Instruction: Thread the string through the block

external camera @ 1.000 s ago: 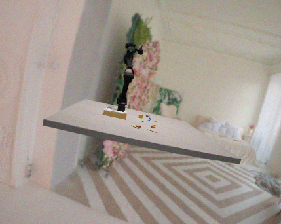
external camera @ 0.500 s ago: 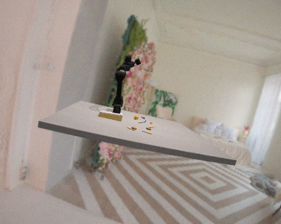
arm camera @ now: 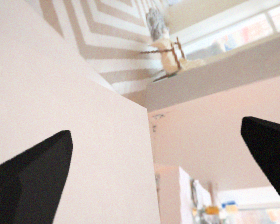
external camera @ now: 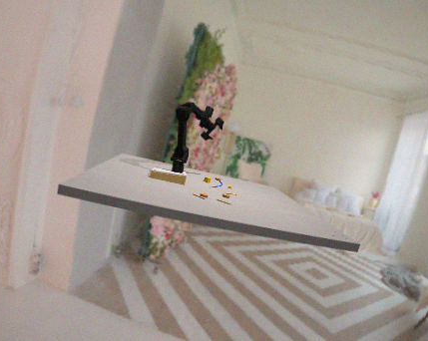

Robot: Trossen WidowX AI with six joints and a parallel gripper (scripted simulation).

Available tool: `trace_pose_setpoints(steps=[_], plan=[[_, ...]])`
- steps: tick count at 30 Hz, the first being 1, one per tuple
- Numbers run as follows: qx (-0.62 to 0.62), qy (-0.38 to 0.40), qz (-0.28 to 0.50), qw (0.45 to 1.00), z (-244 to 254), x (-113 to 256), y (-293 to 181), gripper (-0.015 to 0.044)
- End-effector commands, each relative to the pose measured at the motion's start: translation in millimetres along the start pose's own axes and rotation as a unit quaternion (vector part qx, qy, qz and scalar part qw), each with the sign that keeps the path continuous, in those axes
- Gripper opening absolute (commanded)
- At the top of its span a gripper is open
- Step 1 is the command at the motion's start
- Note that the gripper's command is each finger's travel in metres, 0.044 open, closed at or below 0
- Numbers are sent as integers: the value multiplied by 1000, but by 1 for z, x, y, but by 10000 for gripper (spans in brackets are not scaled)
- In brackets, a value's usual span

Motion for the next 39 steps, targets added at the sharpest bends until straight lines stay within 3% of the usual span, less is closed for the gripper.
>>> trace_pose_setpoints(steps=[1, 10, 18, 29, 34, 39], plan=[[49, 93, 49, 993, 28, -20, -34, 440], [110, 344, 110, 926, 98, -35, -122, 440], [82, 552, 80, 826, 156, -11, -184, 440], [74, 555, 82, 824, 157, -10, -185, 440], [-97, 526, 195, 822, 155, -9, -183, 440], [-291, 464, 315, 775, 152, -8, -181, 440]])
Point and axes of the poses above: the point midway between the two fingers, 35 mm back from their tips, its own x axis back along the fingers, its own z axis across the jaws, y = z × x, the point moved 9 cm from there along x, back along the fingers, and after that the axes turned 11 degrees about x, right-handed, at the moved point
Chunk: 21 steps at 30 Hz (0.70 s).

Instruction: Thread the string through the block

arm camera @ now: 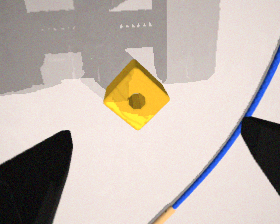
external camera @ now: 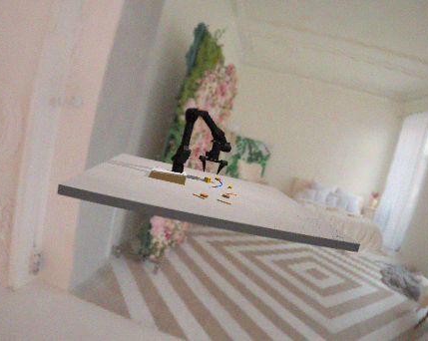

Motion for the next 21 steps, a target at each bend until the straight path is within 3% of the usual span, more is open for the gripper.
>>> trace_pose_setpoints(steps=[1, 5, 10, 21], plan=[[-247, 2, -1, 969, 1, 4, 1, 440], [-428, 2, -1, 904, 2, 6, 2, 440], [-632, 2, 0, 775, 3, 9, 3, 440], [-854, 2, 0, 521, 5, 14, 5, 440]])
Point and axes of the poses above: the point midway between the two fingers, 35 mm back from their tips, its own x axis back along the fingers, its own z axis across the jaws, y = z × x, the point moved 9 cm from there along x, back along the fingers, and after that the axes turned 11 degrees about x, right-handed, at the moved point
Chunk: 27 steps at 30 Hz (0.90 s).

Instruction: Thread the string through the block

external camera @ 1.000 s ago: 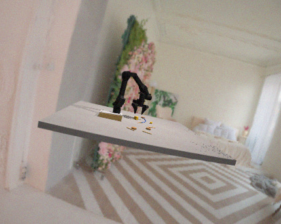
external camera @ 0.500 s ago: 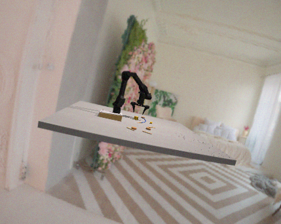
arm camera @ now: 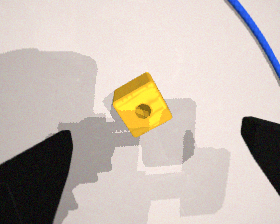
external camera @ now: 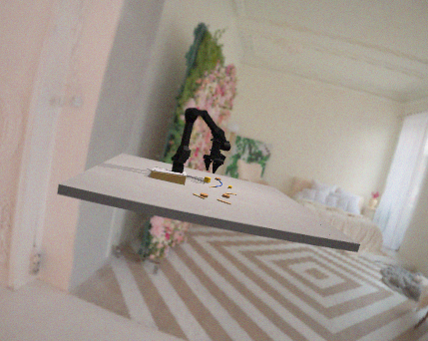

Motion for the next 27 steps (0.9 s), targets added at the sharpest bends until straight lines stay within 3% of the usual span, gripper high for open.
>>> trace_pose_setpoints(steps=[1, 6, 21, 27], plan=[[-406, 1, 3, 914, 3, 6, -2, 440], [-523, 1, 3, 852, 4, 8, -2, 440], [-527, 1, 3, 850, 4, 8, -2, 440], [-527, 1, 3, 850, 4, 8, -2, 282]])
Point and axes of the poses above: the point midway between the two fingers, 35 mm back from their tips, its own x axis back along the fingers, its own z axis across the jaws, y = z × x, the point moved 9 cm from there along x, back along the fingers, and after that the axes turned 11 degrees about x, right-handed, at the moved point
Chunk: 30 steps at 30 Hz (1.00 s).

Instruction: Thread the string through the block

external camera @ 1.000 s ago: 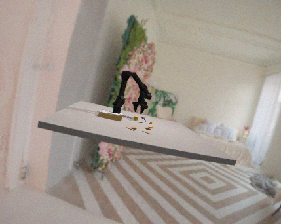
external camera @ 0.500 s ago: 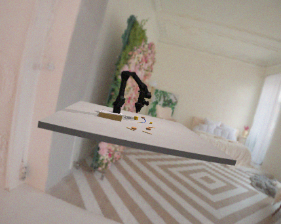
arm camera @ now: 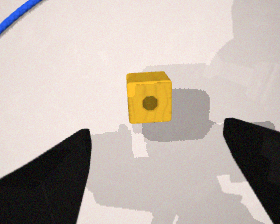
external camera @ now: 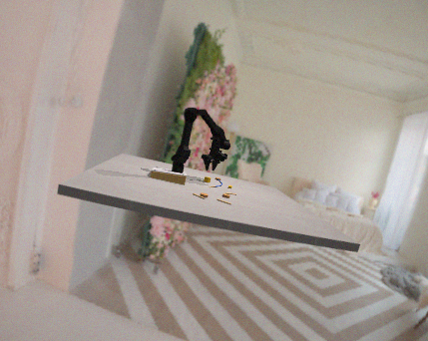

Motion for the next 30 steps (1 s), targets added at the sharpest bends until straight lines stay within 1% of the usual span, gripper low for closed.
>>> trace_pose_setpoints(steps=[1, 2, 12, 30], plan=[[-3, 0, 2, 1000, 0, 0, 0, 256], [-3, 0, 2, 1000, 0, 0, 0, 244], [-3, 0, 2, 1000, 0, -1, 0, 244], [-3, 0, 2, 1000, 1, -30, 0, 244]])
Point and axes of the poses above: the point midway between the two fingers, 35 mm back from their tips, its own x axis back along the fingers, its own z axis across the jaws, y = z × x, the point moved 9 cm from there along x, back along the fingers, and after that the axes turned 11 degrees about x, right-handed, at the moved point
